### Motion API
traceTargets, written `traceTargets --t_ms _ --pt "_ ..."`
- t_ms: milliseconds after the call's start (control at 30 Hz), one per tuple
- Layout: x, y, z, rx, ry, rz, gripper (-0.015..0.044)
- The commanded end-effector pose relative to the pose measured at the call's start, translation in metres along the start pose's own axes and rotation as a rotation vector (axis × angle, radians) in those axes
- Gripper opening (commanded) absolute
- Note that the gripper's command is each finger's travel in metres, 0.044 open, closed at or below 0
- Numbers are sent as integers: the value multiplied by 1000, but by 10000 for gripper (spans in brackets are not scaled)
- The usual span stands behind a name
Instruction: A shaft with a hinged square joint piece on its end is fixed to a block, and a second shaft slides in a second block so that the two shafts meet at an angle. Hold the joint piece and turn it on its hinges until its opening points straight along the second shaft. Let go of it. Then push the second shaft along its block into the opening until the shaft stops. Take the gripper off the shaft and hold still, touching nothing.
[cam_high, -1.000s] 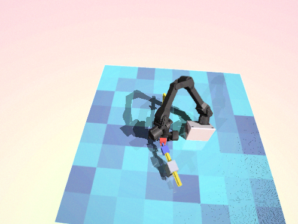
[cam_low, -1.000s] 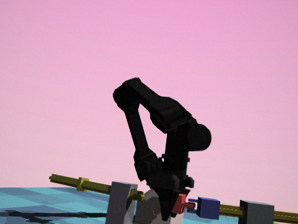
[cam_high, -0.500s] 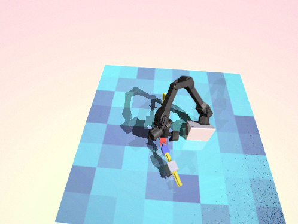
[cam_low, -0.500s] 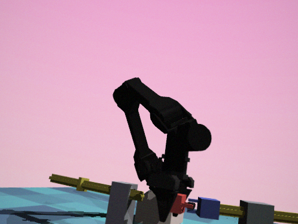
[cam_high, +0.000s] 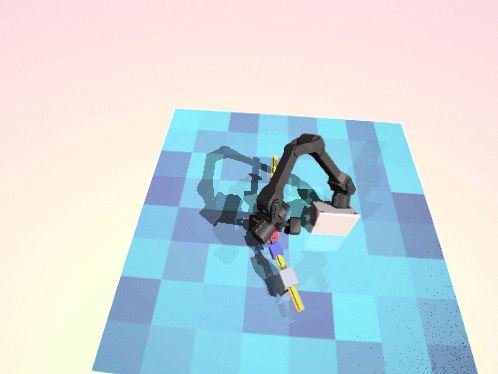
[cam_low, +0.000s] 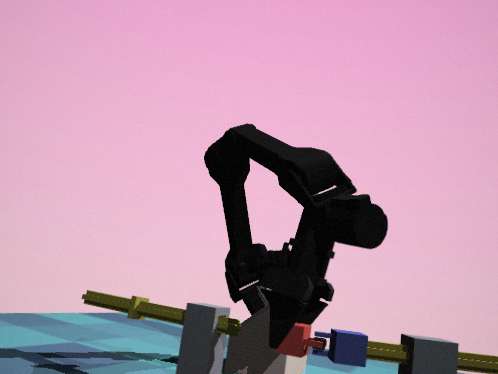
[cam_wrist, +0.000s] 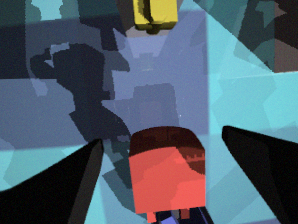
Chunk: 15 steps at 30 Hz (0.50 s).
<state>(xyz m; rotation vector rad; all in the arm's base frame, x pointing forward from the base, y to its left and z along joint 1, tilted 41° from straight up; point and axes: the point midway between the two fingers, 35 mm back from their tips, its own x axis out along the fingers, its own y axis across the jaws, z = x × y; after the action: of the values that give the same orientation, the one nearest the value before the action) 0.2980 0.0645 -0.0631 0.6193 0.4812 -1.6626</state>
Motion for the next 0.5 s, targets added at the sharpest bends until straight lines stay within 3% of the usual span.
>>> traceTargets --t_ms 0,467 --pt "0 1 1 -2 -13 1 440" --pt "-40 6 5 -450 43 11 440"
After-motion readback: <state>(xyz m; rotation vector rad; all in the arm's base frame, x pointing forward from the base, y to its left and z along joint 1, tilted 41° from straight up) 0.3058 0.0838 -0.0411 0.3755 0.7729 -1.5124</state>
